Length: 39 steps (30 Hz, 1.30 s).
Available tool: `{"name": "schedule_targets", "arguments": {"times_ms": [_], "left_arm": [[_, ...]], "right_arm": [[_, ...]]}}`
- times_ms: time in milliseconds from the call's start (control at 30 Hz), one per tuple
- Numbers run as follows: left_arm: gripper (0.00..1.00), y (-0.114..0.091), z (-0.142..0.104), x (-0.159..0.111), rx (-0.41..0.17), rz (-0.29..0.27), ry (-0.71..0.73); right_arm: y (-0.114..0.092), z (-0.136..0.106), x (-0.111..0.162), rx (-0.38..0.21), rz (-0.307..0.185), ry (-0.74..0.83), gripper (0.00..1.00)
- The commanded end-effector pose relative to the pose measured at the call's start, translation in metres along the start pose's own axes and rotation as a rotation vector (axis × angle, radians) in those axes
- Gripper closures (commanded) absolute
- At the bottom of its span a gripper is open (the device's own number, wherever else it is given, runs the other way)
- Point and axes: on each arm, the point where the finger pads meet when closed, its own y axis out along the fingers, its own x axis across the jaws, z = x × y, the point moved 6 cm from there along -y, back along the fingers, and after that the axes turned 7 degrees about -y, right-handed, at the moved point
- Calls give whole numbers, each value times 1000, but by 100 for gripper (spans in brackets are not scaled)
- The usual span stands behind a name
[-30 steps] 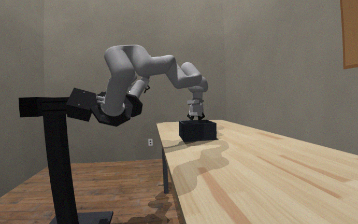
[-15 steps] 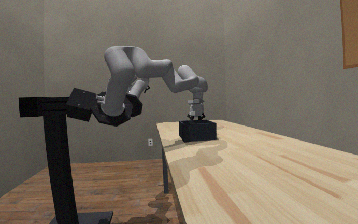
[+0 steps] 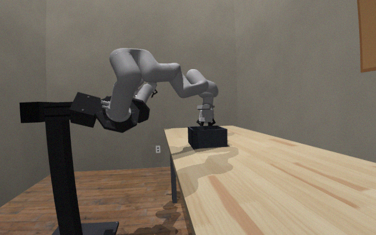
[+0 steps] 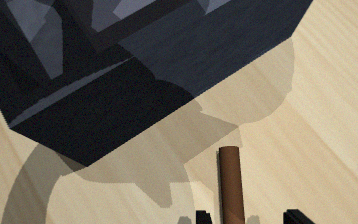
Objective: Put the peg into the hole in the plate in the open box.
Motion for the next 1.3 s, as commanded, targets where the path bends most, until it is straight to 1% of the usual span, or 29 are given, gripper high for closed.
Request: {"name": "schedule_targets", "arguments": {"times_ms": [0,467,800,833,1267], "left_arm": [[0,-1,1,0,3,-2,-2],[0,-1,1,0,3,-2,-2],[0,-1,1,0,3,-2,-2],[0,-1,1,0,3,-2,-2],[0,-1,1,0,3,-2,-2]], "right_arm": [[3,-2,-1,-5,1,1,56],[26,-9,-2,-5,1,1,56],[30,-10,-2,-5,1,1,56],[30,-10,-2,-5,1,1,100],[30,-10,-2,-5,1,1,100]]}}
